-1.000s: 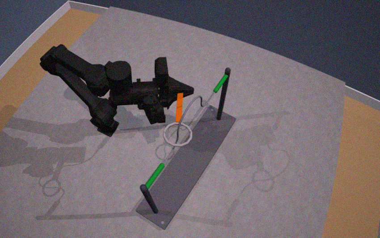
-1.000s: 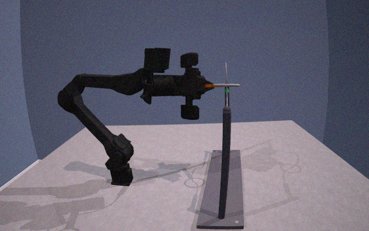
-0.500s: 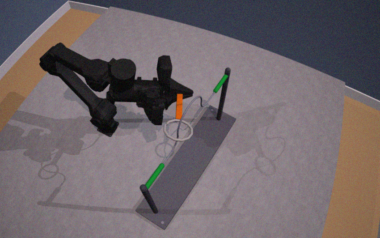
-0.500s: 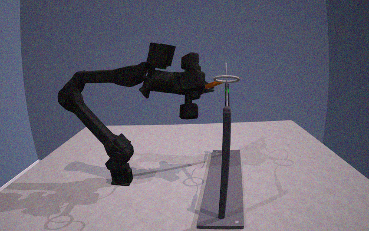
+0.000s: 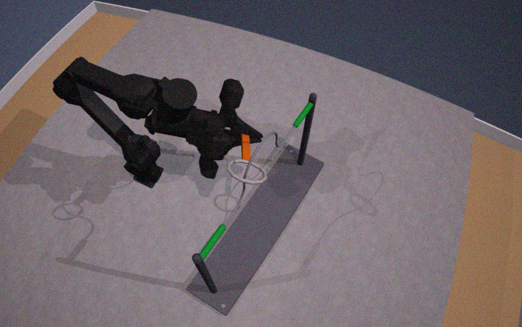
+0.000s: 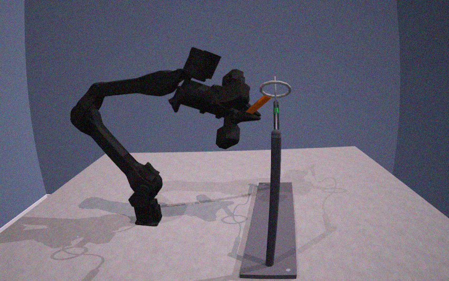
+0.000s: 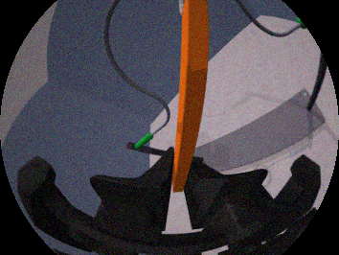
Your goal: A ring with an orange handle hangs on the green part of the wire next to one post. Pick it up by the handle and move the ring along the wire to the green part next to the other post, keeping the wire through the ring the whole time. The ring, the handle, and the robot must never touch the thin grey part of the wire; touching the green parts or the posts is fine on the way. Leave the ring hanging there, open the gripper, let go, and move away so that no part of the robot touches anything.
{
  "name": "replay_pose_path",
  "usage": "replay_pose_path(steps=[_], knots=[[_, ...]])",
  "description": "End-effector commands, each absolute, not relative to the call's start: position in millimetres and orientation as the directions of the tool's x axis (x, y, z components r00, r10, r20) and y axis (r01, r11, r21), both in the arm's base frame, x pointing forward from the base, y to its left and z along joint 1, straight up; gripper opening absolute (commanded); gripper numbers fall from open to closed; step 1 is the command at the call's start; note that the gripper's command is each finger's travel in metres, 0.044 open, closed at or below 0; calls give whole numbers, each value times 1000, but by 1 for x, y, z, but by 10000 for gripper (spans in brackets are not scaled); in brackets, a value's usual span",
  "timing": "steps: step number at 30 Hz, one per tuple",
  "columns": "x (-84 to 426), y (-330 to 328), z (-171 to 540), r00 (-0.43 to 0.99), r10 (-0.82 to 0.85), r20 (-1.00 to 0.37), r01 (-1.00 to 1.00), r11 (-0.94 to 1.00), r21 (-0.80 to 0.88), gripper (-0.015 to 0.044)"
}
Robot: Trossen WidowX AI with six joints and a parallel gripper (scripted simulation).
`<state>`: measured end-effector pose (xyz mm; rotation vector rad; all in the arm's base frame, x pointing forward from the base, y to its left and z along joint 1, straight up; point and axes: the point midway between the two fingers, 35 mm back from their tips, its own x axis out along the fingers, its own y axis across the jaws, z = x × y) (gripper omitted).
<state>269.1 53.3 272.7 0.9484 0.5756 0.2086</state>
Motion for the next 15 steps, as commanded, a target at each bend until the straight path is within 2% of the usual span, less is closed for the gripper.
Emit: replay_pose_path(steps=[1,15], knots=[[269,50,270,830,377,-411,87,641,763,-150],[268,38,258,814,241,-528,124,817,564,-150]])
